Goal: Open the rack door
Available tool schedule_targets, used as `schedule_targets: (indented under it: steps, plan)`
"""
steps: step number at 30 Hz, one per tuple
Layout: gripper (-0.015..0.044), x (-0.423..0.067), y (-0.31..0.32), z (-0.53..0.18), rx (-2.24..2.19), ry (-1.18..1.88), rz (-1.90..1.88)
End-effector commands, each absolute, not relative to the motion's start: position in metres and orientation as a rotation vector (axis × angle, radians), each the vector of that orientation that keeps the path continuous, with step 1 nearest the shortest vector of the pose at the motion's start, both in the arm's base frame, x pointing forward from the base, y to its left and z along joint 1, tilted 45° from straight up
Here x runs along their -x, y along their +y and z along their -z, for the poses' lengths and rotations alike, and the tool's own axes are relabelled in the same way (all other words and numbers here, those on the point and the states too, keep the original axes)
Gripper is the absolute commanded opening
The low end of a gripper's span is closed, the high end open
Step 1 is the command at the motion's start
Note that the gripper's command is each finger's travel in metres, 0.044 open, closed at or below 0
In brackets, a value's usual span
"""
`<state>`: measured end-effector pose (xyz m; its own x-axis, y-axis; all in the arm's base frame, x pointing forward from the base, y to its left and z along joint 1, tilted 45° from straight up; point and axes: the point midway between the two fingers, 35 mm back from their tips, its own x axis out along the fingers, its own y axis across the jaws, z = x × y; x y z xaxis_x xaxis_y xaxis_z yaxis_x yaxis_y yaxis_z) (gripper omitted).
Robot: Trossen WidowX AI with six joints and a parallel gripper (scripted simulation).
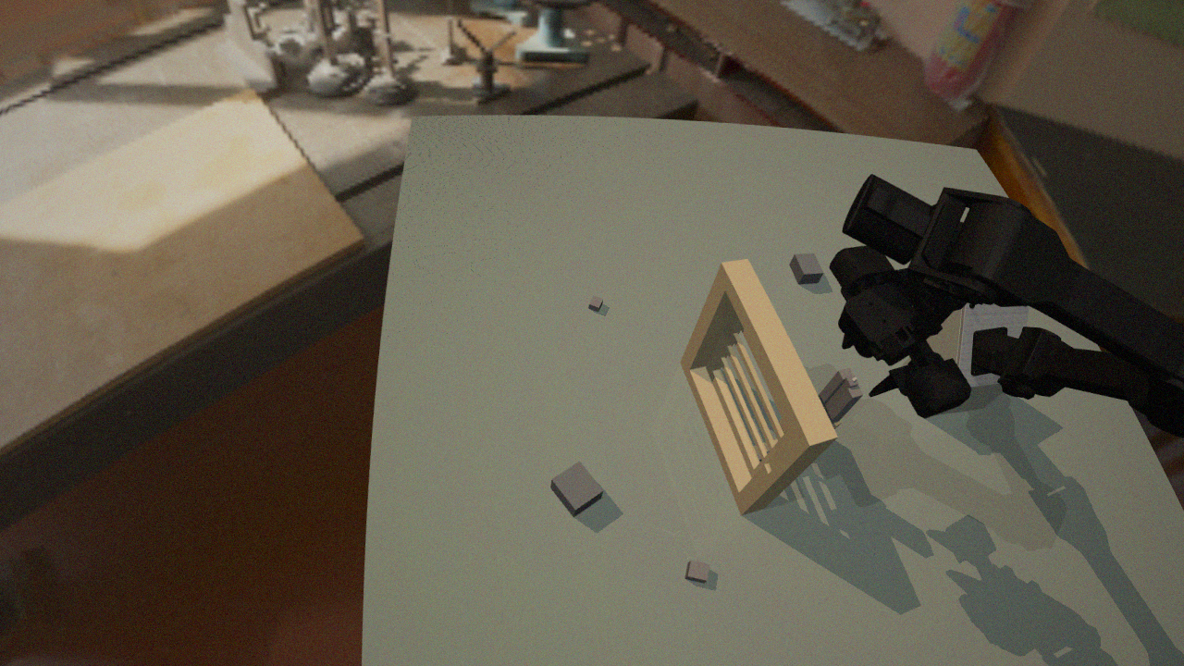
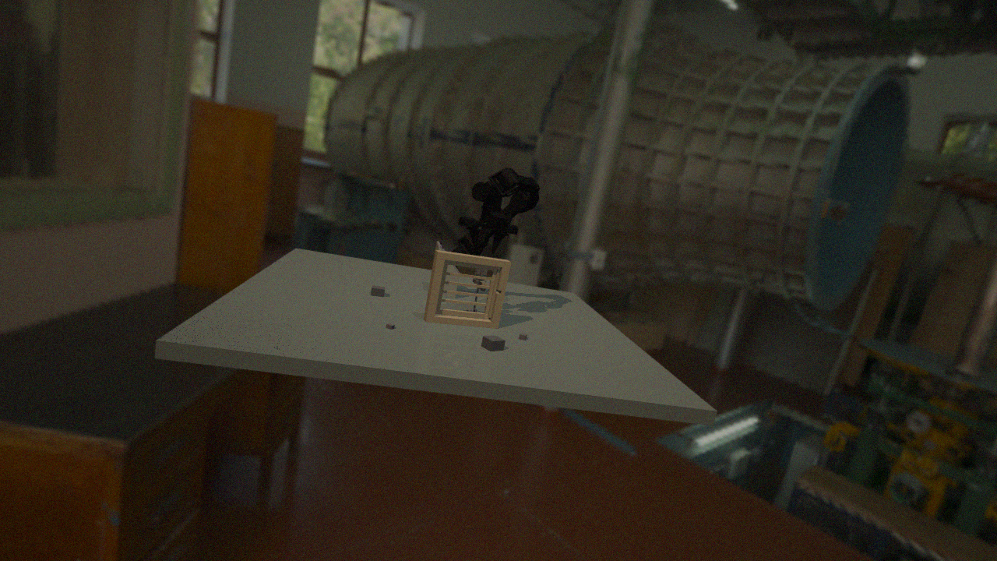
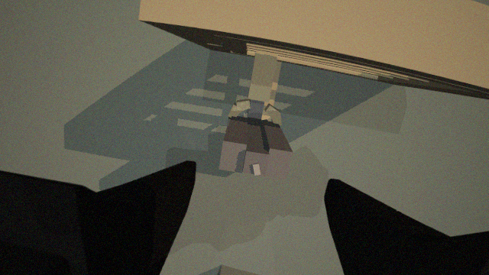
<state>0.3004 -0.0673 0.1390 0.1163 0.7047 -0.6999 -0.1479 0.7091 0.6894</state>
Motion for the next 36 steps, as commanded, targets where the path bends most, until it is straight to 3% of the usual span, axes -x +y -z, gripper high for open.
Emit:
schedule_targets:
  steps: [1,36]
  plan:
    - [0.0287,-0.301,-0.069,-0.142,-0.562,1.313,-0.690]
    - [0.0287,-0.307,-0.031,-0.106,-0.542,1.368,-0.673]
